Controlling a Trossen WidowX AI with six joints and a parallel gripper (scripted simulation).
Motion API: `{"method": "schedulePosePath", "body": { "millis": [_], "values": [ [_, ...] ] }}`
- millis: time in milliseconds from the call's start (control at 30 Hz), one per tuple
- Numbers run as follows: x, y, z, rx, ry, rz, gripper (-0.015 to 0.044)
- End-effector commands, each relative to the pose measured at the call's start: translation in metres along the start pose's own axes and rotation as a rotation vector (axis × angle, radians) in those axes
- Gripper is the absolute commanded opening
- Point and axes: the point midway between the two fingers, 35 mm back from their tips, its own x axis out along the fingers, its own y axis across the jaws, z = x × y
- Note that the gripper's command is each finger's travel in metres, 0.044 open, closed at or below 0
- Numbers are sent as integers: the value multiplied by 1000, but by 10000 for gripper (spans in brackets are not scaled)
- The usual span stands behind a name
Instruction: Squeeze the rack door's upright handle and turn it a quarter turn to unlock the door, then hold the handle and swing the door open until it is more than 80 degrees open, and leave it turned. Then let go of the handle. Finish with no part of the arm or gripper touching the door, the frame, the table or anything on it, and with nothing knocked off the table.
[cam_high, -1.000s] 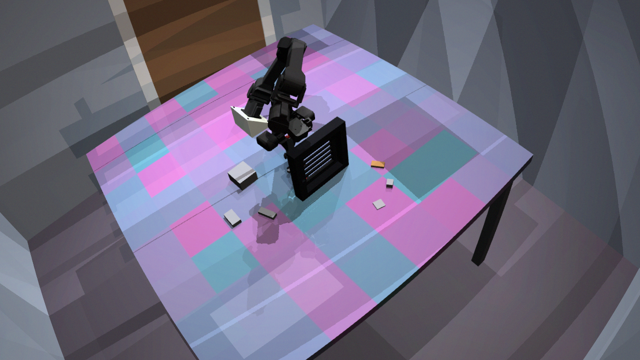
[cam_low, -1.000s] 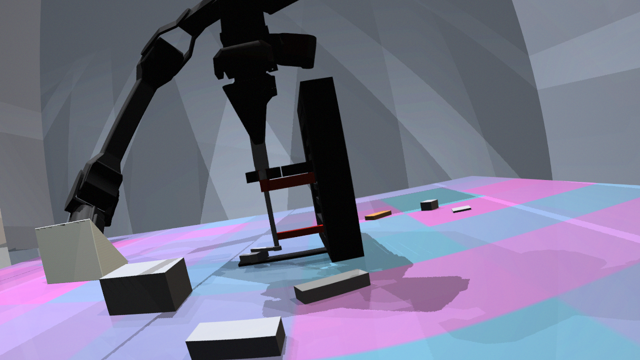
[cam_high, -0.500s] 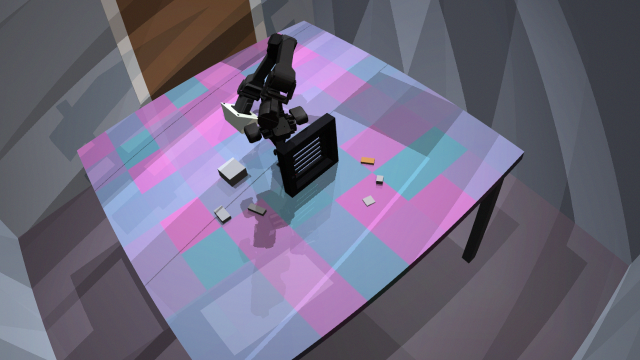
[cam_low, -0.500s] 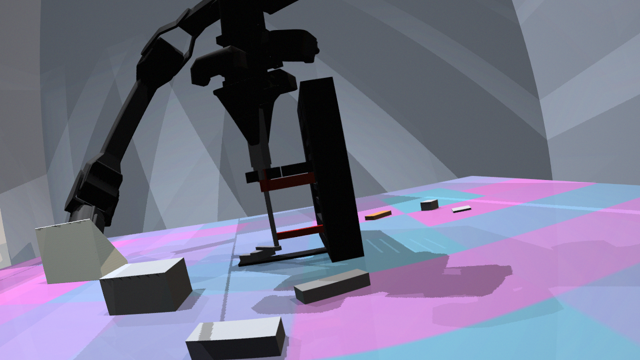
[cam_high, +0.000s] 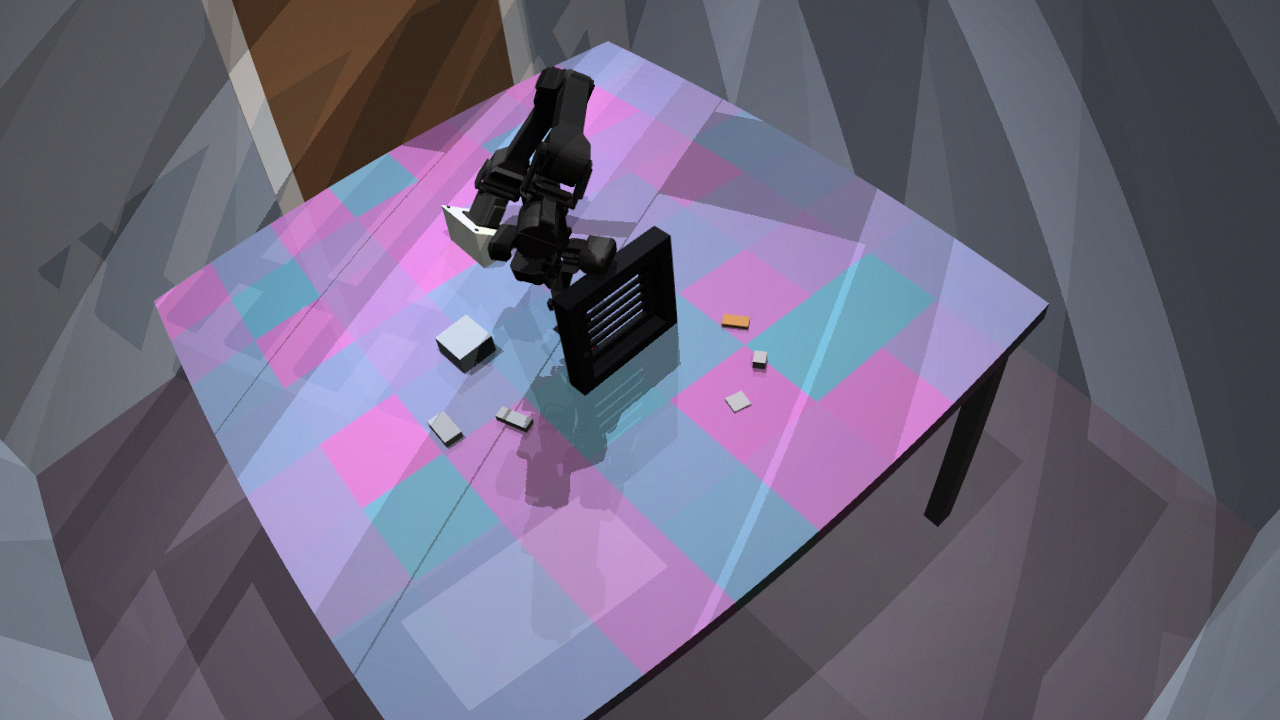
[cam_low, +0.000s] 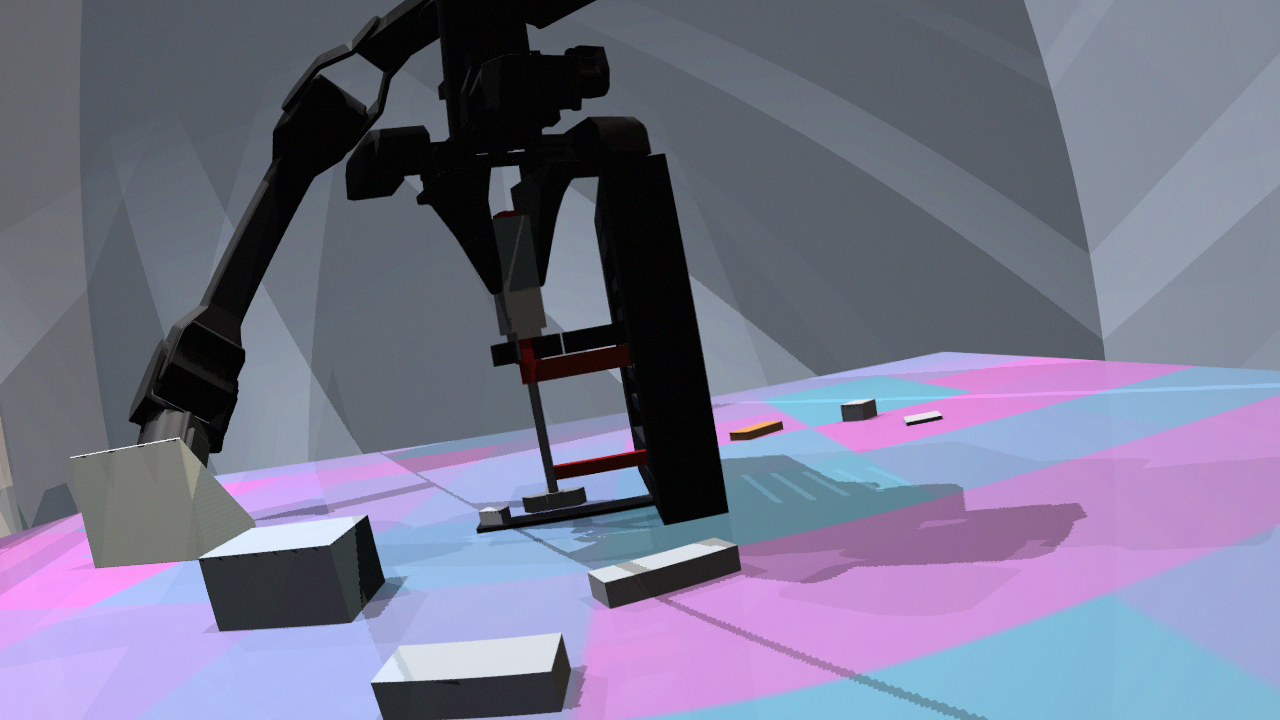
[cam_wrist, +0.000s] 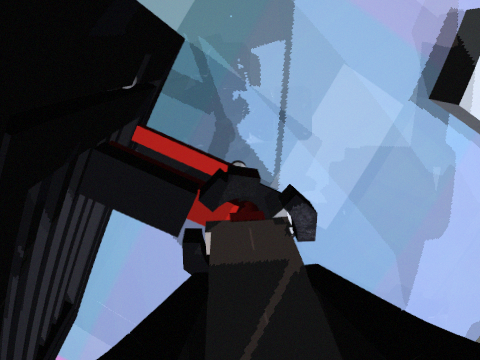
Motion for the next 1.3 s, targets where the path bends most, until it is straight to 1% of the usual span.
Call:
{"method": "schedulePosePath", "body": {
  "millis": [0, 433, 1000, 1267],
  "values": [
    [2, 0, -1, 229, 9, 1, 17],
    [2, 0, -1, 836, 9, -2, 17],
    [2, 0, -1, 844, 9, -2, 17],
    [2, 0, -1, 844, 9, -2, 227]
  ]
}}
